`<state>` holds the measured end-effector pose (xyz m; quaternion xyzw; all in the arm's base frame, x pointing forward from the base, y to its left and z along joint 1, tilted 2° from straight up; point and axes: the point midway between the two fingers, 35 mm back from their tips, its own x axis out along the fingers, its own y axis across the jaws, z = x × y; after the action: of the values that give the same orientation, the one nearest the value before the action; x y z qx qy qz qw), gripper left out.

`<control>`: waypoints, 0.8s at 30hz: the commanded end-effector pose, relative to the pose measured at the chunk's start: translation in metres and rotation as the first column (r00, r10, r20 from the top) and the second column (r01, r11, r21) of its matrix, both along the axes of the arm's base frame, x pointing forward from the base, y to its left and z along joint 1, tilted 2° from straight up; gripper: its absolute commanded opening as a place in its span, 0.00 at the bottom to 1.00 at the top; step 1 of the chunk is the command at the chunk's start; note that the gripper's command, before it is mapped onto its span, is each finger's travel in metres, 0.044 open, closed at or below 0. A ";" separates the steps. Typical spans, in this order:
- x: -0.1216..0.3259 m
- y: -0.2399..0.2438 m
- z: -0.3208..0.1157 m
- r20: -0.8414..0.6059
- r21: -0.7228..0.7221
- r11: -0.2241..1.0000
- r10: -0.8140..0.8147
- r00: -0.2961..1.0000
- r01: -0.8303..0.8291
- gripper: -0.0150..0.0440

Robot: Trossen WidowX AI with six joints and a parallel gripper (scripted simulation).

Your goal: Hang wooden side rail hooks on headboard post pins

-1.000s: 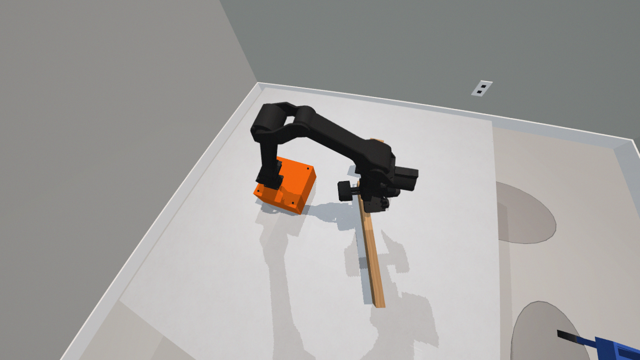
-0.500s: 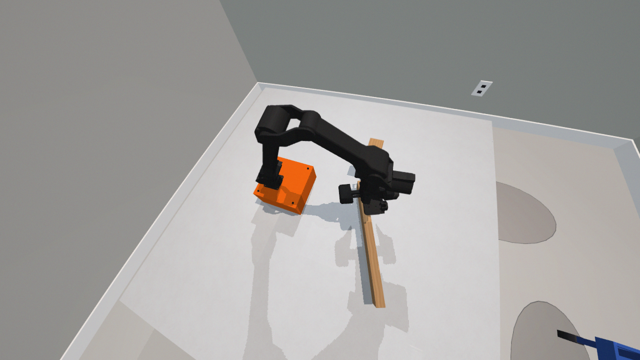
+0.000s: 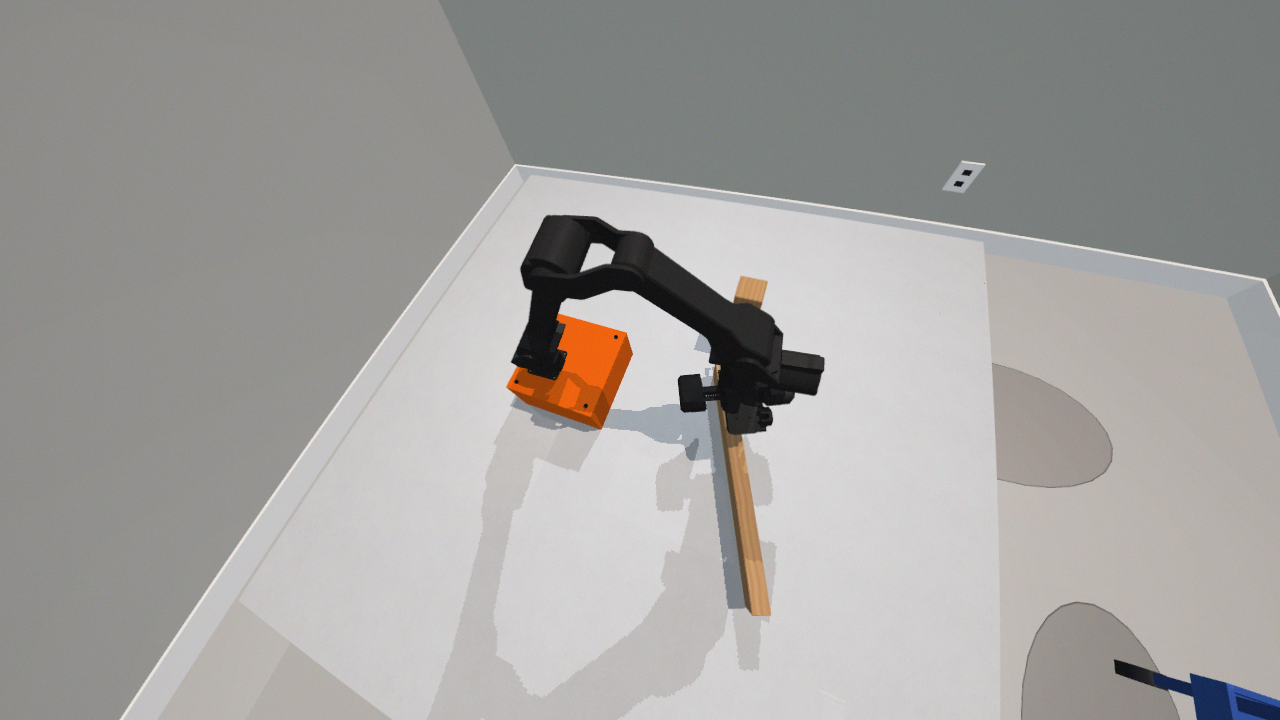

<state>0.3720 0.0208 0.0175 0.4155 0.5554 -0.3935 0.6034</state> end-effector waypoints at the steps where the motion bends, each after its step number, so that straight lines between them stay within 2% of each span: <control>1: 0.000 -0.001 -0.007 0.001 -0.003 1.000 -0.005 1.000 0.005 1.00; 20: 0.000 -0.001 -0.035 0.001 -0.003 1.000 -0.005 1.000 0.005 1.00; 24: 0.000 -0.001 -0.035 0.001 -0.003 1.000 -0.005 1.000 0.005 0.82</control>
<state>0.3719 0.0200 -0.0166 0.4154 0.5558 -0.3946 0.6024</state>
